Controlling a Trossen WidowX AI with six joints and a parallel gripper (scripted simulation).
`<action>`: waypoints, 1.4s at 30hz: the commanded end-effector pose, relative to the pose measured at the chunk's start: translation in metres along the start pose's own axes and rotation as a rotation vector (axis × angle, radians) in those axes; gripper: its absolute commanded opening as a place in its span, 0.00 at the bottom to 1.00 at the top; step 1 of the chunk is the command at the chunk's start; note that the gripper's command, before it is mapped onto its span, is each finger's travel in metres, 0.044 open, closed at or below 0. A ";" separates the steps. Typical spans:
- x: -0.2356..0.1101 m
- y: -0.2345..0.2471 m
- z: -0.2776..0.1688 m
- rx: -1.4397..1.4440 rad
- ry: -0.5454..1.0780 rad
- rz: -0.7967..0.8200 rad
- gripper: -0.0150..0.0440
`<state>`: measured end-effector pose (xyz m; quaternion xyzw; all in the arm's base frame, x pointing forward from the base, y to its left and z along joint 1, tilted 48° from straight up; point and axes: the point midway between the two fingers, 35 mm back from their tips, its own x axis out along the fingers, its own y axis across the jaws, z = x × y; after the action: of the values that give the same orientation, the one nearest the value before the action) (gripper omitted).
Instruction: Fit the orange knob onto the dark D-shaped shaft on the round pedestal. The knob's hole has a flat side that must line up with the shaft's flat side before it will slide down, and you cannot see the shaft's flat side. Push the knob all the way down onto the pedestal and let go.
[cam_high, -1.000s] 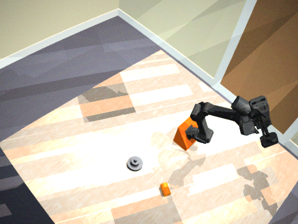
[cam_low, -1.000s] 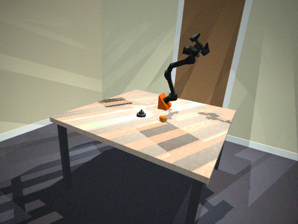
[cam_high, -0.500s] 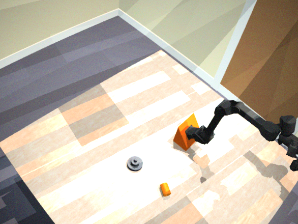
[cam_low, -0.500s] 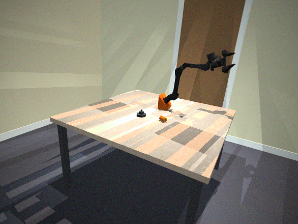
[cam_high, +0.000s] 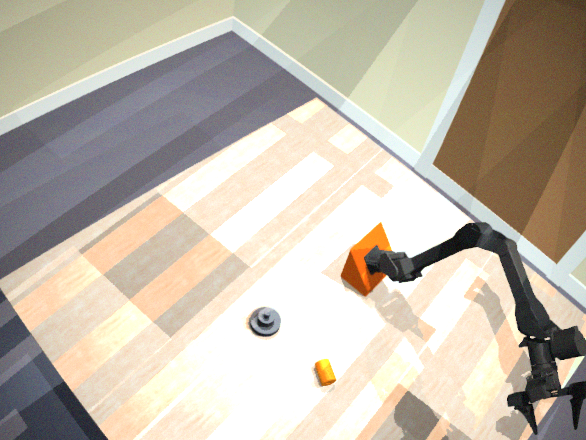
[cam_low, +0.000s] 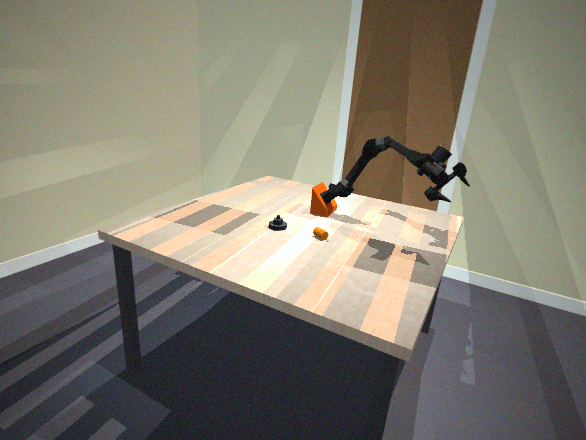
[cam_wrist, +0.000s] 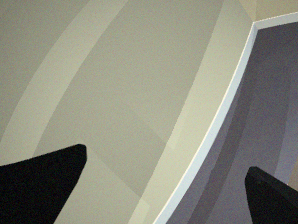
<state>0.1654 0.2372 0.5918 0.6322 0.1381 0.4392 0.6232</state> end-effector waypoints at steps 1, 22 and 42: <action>0.025 -0.071 0.014 -0.011 -0.009 -0.220 1.00; -0.118 -0.425 0.155 0.878 -0.449 -1.481 1.00; -0.200 -0.476 0.159 1.541 -0.759 -1.711 1.00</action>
<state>0.3432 0.0723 0.1116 0.6293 0.5459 -0.5235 0.1784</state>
